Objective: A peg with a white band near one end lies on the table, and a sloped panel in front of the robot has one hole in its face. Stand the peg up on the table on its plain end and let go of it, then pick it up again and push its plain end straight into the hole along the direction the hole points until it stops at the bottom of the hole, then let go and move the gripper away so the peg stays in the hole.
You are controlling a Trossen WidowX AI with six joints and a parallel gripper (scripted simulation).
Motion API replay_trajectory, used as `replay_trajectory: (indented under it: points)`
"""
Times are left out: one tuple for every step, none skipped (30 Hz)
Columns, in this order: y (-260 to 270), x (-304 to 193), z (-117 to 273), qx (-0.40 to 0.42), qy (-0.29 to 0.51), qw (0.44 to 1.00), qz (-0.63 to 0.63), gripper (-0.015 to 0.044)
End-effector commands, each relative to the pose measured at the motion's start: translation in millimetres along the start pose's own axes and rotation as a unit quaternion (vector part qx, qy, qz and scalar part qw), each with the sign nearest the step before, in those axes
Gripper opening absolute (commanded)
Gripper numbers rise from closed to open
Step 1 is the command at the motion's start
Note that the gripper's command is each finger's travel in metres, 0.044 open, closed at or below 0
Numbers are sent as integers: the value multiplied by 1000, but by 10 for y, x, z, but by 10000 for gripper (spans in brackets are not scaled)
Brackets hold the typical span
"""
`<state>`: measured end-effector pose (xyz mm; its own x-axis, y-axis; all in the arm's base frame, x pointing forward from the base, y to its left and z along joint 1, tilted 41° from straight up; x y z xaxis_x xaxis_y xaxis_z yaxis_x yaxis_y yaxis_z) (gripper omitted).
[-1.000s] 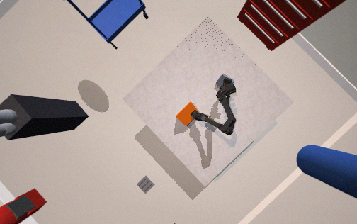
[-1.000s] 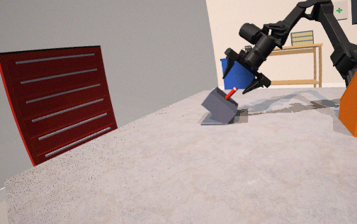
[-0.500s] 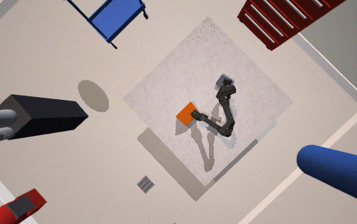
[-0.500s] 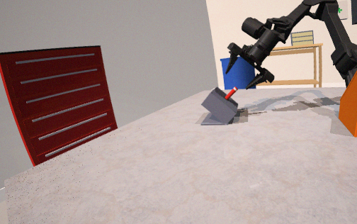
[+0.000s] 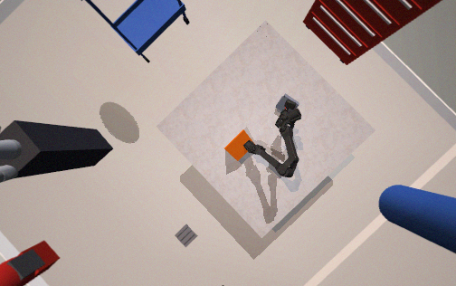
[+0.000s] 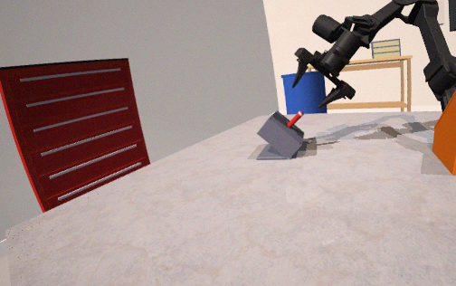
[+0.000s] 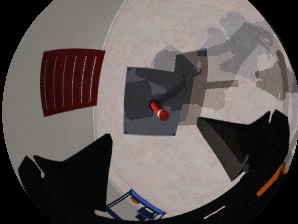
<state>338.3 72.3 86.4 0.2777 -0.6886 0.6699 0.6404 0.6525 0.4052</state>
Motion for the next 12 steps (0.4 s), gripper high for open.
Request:
replay_trajectory:
  points:
    - [-8, 3, 64, -2, -1, 1000, -1, 440]
    - [-6, 2, 78, -2, -1, 1000, -1, 440]
    - [-4, 0, 93, -1, -1, 1000, -1, 440]
    - [-3, -1, 107, -1, -1, 1000, -1, 440]
    - [-1, -3, 122, -1, -1, 1000, -1, 440]
    - [-1, -3, 124, -1, -1, 1000, -1, 440]
    - [0, -4, 131, -1, -1, 1000, -1, 440]
    - [0, -4, 143, -1, -1, 1000, -1, 440]
    - [1, -5, 158, -1, -1, 1000, -1, 440]
    - [2, -6, 173, -1, -1, 1000, -1, 440]
    - [2, -7, 188, -1, -1, 1000, -1, 440]
    - [3, -8, 203, -1, -1, 1000, -1, 440]
Point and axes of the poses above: the point midway between the two fingers, 35 mm back from their tips, its own z axis back along the fingers, its own y axis across the jaws, x = y × z, the point moved 2 cm from there along z, back along the fingers, and after that the axes turned 10 degrees about -z, right-handed, at the moved point
